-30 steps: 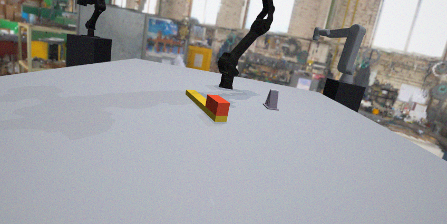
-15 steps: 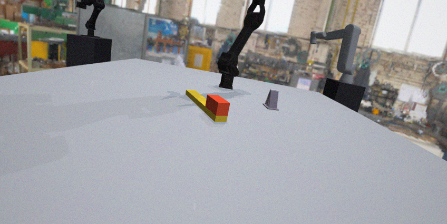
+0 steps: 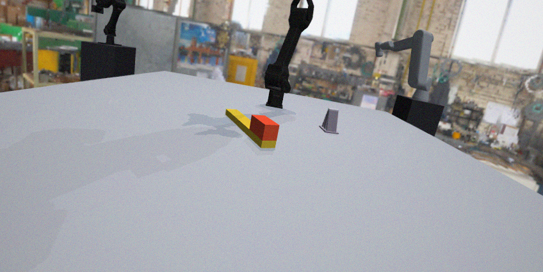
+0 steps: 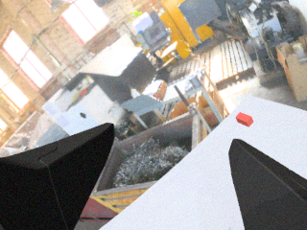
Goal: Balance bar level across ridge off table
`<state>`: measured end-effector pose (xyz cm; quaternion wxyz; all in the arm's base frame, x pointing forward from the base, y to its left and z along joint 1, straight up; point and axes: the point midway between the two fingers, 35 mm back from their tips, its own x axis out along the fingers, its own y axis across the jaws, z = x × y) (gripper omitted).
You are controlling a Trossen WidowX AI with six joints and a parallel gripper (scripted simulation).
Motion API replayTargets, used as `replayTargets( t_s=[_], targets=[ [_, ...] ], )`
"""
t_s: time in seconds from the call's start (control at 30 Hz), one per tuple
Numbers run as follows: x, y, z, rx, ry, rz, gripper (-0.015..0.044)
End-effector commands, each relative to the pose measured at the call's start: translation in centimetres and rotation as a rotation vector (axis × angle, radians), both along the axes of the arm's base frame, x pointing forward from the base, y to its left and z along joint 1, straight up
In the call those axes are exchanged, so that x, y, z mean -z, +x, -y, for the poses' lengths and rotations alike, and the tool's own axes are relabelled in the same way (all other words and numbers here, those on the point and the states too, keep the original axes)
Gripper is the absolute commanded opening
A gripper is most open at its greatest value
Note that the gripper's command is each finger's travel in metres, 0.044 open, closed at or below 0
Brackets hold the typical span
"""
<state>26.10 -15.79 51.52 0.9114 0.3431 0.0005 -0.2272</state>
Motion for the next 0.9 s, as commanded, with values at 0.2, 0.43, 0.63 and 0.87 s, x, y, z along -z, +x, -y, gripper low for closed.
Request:
replayTargets(
  t_s=[0.2,0.43,0.63,0.87],
  targets=[
    [6.1,4.2,0.5,0.033,0.372,-0.078,0.0315],
    [10.4,6.7,0.1,0.095,0.619,-0.143,0.0315],
    [14.2,8.5,-0.6,0.174,0.812,-0.206,0.0315],
    [18.5,10.0,-1.8,0.298,1.013,-0.284,0.0315]
  ],
)
